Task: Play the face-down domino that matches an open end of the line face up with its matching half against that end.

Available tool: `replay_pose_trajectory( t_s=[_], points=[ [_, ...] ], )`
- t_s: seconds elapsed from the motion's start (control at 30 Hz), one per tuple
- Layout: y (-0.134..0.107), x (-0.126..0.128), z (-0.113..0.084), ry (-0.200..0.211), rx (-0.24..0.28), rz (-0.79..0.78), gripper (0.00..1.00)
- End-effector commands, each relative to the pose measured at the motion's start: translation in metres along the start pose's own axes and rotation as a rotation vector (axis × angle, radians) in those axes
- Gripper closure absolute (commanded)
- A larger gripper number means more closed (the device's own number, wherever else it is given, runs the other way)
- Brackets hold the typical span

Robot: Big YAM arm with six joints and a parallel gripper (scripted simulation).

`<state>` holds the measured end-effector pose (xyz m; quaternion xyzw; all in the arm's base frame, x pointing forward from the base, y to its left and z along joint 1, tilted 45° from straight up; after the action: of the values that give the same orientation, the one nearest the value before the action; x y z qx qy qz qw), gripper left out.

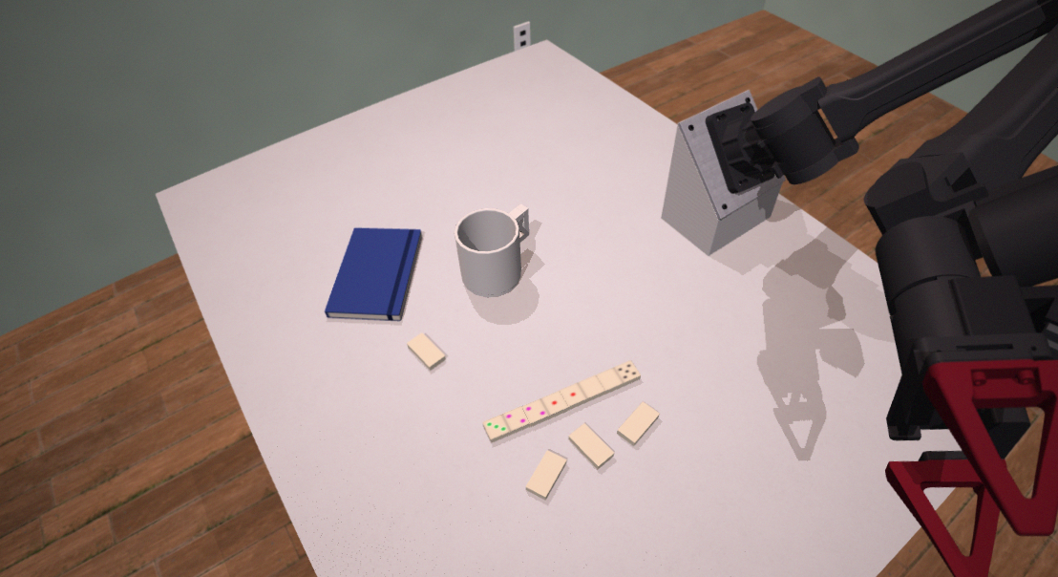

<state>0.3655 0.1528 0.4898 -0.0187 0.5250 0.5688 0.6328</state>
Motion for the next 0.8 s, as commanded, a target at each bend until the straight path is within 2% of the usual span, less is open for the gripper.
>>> replay_pose_trajectory(
  t_s=[0.0, 0.07, 0.1, 0.4, 0.63, 0.67, 0.77],
  points=[
    [0.012, -0.021, 0.010, -0.032, -0.022, 0.014, 0.00],
    [0.012, -0.021, 0.010, -0.032, -0.022, 0.014, 0.00],
    [0.003, -0.006, 0.002, -0.009, -0.006, 0.001, 0.00],
    [0.012, -0.020, 0.010, -0.032, -0.022, 0.013, 0.00],
    [0.012, -0.020, 0.010, -0.032, -0.022, 0.013, 0.00],
    [0.004, -0.006, 0.003, -0.009, -0.006, 0.010, 0.00],
    [0.007, -0.011, 0.005, -0.017, -0.011, 0.011, 0.00]
  ],
)
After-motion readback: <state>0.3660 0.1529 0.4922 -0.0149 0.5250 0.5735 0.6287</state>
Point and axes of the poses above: the point where the finger pads meet when closed, its own z axis out along the fingers, its own x axis across the jaws, y = z × x, the point moved 9 cm from there along -z, back along the fingers, and after that the axes turned 9 degrees about -z, right-handed, at the moved point
